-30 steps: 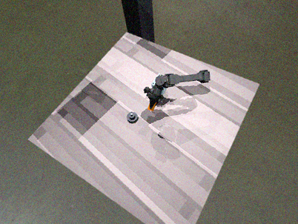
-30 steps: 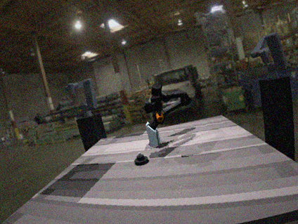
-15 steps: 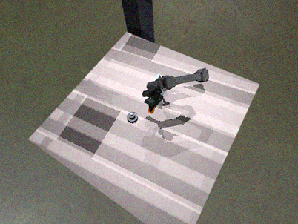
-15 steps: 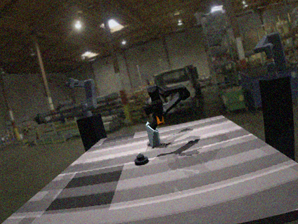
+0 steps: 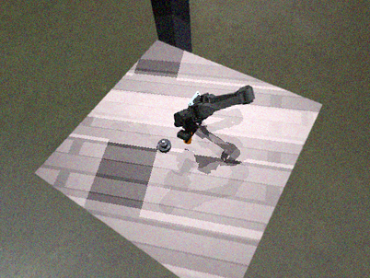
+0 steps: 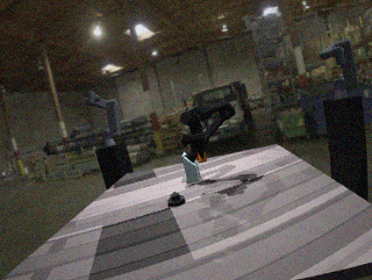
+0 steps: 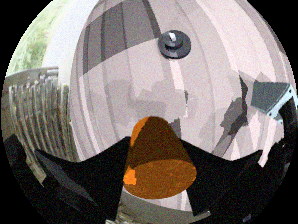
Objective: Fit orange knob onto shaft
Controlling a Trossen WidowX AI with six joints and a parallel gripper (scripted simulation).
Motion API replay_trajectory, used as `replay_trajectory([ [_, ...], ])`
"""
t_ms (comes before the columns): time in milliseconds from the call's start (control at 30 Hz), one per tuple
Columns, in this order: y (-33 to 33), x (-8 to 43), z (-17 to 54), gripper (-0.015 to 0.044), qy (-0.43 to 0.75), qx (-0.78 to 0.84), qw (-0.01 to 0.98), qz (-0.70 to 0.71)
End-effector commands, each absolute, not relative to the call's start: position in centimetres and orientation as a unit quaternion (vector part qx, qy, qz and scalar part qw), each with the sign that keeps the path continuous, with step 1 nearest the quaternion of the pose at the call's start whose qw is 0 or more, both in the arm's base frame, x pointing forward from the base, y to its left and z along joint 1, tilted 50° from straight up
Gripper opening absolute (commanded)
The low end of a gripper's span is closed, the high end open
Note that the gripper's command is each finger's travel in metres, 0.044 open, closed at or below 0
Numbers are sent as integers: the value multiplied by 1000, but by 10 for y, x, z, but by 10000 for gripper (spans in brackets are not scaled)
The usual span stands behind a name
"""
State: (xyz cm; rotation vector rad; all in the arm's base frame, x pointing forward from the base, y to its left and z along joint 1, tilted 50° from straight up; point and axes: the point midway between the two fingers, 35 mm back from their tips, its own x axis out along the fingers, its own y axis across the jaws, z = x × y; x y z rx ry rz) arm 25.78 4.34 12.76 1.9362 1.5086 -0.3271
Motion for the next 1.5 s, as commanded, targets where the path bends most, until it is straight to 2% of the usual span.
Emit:
replay_trajectory([
  [0,48,261,123,0,606,713,323,-139],
  [500,71,264,107,0,718,602,298,-182],
  [1467,154,268,29,0,720,596,305,-182],
])
